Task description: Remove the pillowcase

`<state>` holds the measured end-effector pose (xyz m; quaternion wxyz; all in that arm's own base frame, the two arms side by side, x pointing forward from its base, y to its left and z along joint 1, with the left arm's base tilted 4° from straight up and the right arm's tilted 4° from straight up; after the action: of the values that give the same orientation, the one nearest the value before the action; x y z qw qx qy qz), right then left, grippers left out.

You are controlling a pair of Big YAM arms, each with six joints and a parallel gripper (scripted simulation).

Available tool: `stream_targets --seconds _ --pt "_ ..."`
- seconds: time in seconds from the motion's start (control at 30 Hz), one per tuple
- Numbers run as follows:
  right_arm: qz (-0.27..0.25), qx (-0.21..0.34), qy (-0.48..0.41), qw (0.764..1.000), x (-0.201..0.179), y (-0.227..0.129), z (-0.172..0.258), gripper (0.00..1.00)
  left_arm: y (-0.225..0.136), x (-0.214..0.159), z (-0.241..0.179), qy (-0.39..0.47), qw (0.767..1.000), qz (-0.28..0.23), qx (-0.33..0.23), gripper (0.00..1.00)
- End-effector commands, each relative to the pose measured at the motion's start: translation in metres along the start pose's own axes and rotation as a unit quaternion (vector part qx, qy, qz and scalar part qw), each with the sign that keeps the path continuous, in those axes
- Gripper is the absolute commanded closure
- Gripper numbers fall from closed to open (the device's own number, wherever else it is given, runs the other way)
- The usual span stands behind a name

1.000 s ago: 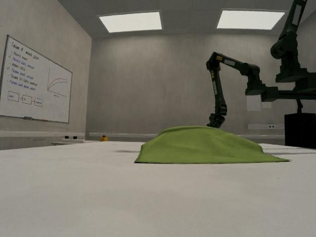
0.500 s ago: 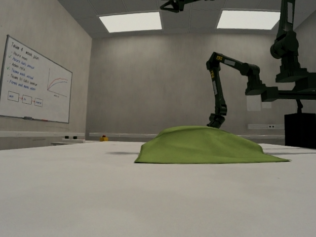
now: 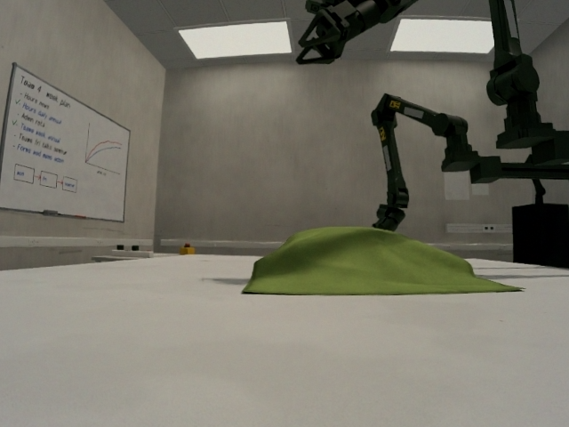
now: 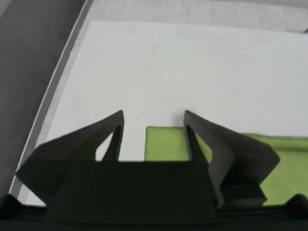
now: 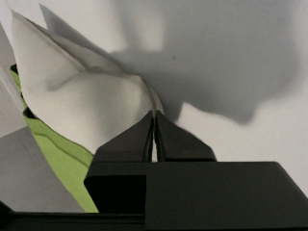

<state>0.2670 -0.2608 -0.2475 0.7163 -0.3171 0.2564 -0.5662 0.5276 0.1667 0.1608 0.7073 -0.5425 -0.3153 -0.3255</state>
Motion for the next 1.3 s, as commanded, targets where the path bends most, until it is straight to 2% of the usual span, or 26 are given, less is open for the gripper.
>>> stream_targets --seconds 0.0,0.43,0.5,0.57,0.63,0.7,0.73,0.77,0.93,1.0,1.07,1.1,1.2,1.27 --pt "0.018 -0.007 0.014 1.0 -0.019 0.004 -0.007 0.98 0.014 -0.018 0.007 0.013 1.0 0.007 0.003 0.4" --pt "0.018 -0.007 0.014 1.0 -0.019 0.004 -0.007 0.98 0.063 -0.185 0.035 0.002 0.989 0.145 -0.015 0.4" --pt "0.018 -0.007 0.014 1.0 -0.019 0.004 -0.007 0.98 0.063 -0.185 0.035 0.002 0.989 0.145 -0.015 0.4" --pt "0.018 -0.007 0.014 1.0 -0.019 0.004 -0.007 0.98 0.083 -0.18 0.046 0.006 0.991 0.136 -0.013 0.4" --pt "0.018 -0.007 0.014 1.0 -0.019 0.004 -0.007 0.98 0.089 -0.209 0.048 0.003 0.988 0.156 -0.019 0.4" --pt "0.018 -0.007 0.014 1.0 -0.019 0.004 -0.007 0.98 0.082 -0.259 0.036 -0.007 0.98 0.196 -0.037 0.4" --pt "0.018 -0.007 0.014 1.0 -0.019 0.004 -0.007 0.98 0.087 -0.268 0.034 -0.006 0.979 0.201 -0.042 0.4" --pt "0.018 -0.007 0.014 1.0 -0.019 0.004 -0.007 0.98 0.099 -0.27 0.034 -0.001 0.979 0.2 -0.046 0.4" --pt "0.018 -0.007 0.014 1.0 -0.019 0.004 -0.007 0.98 0.108 -0.32 0.028 -0.008 0.971 0.229 -0.065 0.4" --pt "0.018 -0.007 0.014 1.0 -0.019 0.004 -0.007 0.98 0.124 -0.331 0.019 0.0 0.97 0.231 -0.076 0.4" --pt "0.018 -0.007 0.014 1.0 -0.019 0.004 -0.007 0.98 0.124 -0.331 0.019 0.0 0.97 0.231 -0.076 0.4" --pt "0.018 -0.007 0.014 1.0 -0.019 0.004 -0.007 0.98 0.118 -0.342 0.022 -0.008 0.968 0.239 -0.076 0.4" --pt "0.018 -0.007 0.014 1.0 -0.019 0.004 -0.007 0.98 0.127 -0.363 0.016 -0.01 0.965 0.248 -0.086 0.4" --pt "0.018 -0.007 0.014 1.0 -0.019 0.004 -0.007 0.98 0.133 -0.365 0.017 -0.009 0.966 0.244 -0.086 0.4"
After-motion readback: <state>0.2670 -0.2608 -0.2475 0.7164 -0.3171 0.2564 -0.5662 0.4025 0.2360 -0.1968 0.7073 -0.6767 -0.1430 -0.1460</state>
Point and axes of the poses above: on each arm, the point where the finger pads meet when closed, its own y axis out along the fingers, its own z axis across the jaws, x = y × z, the point moved 3 cm from there along -y, back along the fingers, and after that the axes turned 6 degrees about y, right-handed, at the moved point
